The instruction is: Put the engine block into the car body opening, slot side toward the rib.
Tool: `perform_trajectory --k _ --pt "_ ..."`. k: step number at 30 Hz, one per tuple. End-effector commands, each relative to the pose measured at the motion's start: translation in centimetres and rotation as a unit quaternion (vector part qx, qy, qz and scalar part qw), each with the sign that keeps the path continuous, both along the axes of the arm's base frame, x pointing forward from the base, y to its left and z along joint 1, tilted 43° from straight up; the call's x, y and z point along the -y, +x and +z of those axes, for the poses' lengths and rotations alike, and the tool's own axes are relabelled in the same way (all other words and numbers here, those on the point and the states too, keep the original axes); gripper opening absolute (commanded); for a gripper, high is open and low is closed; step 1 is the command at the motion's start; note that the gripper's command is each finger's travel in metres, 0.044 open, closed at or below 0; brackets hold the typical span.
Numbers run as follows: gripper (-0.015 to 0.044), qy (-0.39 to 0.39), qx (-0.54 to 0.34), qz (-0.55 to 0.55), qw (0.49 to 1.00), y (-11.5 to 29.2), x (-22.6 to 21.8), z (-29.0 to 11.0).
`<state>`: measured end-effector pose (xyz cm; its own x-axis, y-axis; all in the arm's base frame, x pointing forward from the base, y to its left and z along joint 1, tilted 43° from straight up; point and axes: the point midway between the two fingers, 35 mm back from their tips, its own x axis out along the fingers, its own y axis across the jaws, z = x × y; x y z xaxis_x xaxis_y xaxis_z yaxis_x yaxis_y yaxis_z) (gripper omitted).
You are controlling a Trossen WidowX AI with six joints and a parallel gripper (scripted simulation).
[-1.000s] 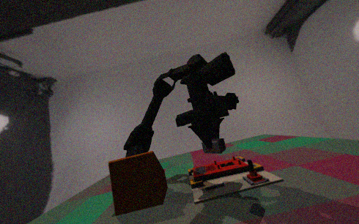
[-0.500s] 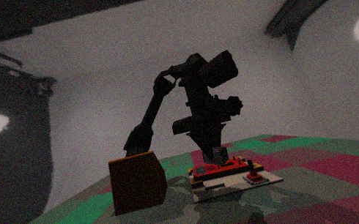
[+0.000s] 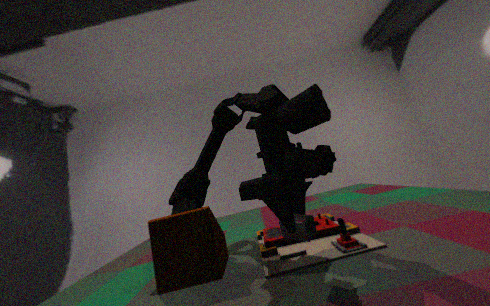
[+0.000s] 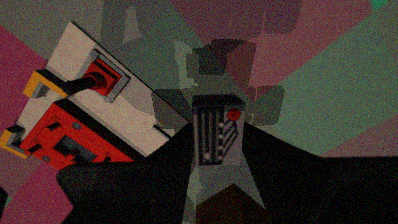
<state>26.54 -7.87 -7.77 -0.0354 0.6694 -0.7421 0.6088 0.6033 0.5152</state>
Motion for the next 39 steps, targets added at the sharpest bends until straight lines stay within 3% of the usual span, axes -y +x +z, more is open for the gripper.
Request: perform_trajectory --k 1,39 --pt "0.0 0.004 -0.004 -0.001 1.0 -0.2 -0.7 -0.5" --pt "0.0 0.005 -0.004 -0.001 1.0 -0.4 -5.0 -5.2"
